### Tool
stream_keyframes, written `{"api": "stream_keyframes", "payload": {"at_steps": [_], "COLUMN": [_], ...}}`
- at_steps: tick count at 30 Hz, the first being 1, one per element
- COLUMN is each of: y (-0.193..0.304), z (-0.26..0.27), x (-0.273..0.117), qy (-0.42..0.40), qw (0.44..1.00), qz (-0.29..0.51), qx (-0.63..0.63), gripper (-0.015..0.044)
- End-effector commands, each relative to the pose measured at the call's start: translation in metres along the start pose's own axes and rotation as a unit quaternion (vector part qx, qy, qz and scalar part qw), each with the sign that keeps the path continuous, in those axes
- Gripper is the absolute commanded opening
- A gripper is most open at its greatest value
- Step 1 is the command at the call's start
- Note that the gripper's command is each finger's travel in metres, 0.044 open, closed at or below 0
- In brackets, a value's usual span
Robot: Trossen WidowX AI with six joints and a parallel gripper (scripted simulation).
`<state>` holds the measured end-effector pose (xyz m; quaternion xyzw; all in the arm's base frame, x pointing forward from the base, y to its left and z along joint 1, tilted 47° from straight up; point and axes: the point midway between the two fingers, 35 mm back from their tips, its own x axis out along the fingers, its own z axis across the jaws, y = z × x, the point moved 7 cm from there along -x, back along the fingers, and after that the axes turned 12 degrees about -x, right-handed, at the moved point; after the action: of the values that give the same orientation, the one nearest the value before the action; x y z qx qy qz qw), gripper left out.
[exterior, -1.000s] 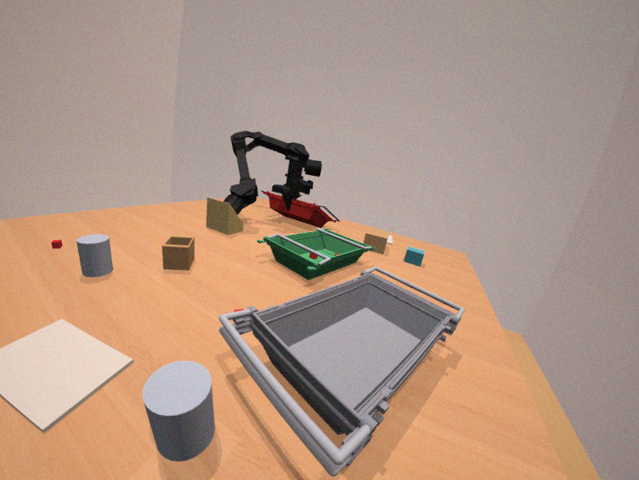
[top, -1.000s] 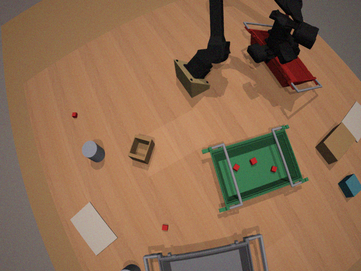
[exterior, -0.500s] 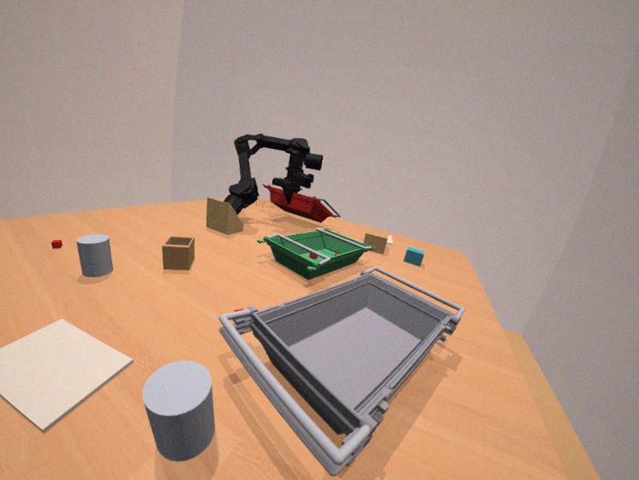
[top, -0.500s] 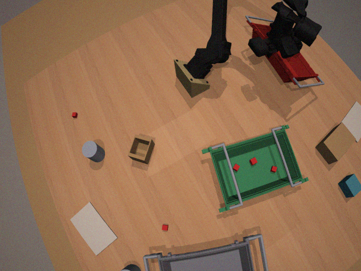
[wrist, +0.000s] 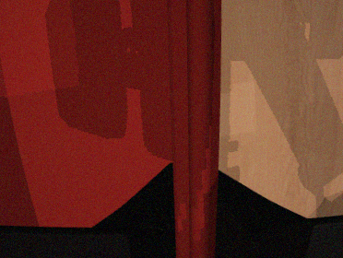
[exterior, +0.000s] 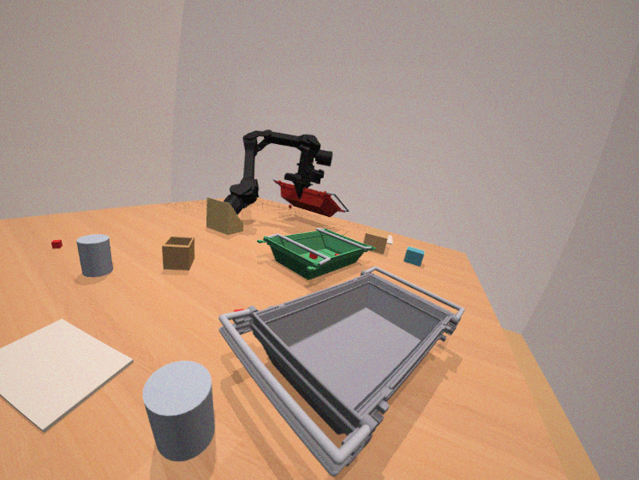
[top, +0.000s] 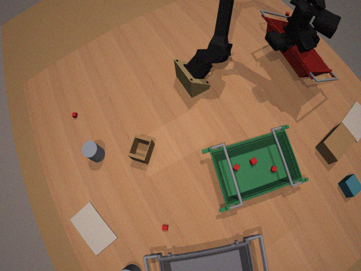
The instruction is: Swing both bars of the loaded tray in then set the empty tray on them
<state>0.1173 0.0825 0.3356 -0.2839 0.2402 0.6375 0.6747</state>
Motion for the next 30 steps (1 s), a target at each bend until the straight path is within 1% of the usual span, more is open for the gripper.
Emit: {"api": "stream_keyframes", "payload": {"at_steps": [1,7,30], "y": [-0.006,-0.012,-0.012], "z": [0.015,0.03,0.03], "x": [-0.008,-0.014,-0.014], "qy": [-0.004,-0.006,-0.006], "qw": [1.0,1.0,1.0], "qz": [-0.006,-0.006,-0.006], "qx": [0.0,0.001,0.001], "gripper": [0.0,0.0,0.0]}}
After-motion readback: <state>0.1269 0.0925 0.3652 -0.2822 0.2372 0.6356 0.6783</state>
